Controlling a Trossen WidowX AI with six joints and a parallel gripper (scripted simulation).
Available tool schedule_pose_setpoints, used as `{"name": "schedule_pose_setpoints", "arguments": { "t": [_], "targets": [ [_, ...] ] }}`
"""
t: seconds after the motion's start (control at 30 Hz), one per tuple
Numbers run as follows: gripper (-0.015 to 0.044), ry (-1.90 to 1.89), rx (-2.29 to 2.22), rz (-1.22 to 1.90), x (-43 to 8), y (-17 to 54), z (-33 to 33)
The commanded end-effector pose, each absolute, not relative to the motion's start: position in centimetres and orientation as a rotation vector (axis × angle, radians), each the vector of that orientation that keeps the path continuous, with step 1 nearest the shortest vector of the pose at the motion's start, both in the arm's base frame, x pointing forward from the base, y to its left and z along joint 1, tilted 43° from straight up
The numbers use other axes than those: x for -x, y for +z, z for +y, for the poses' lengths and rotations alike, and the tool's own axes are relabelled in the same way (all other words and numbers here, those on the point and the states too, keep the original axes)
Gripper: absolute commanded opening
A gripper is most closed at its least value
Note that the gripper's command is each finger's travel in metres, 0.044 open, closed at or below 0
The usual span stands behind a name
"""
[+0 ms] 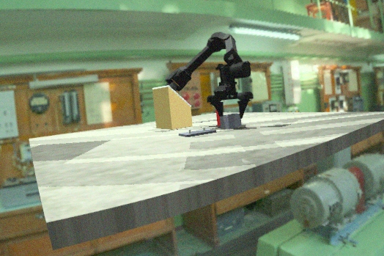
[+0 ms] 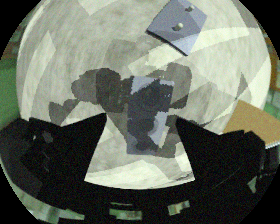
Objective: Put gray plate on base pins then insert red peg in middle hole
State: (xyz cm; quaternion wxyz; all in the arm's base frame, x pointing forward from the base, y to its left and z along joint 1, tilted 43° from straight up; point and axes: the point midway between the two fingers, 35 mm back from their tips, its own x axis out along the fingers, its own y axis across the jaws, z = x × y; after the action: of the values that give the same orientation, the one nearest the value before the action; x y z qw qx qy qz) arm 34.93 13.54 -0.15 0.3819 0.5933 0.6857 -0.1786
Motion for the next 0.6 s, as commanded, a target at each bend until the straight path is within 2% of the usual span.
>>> {"name": "schedule_pose_setpoints", "arguments": {
  "t": [0.0,0.47,0.57],
  "targets": [
    [0.044,-0.465,-1.516,1.756,-34.8,-0.9,14.0],
    [0.044,-0.464,-1.518,1.757,-34.6,-2.3,15.4],
    [0.0361,-0.464,-1.518,1.757,-34.6,-2.3,15.4]
  ]
}}
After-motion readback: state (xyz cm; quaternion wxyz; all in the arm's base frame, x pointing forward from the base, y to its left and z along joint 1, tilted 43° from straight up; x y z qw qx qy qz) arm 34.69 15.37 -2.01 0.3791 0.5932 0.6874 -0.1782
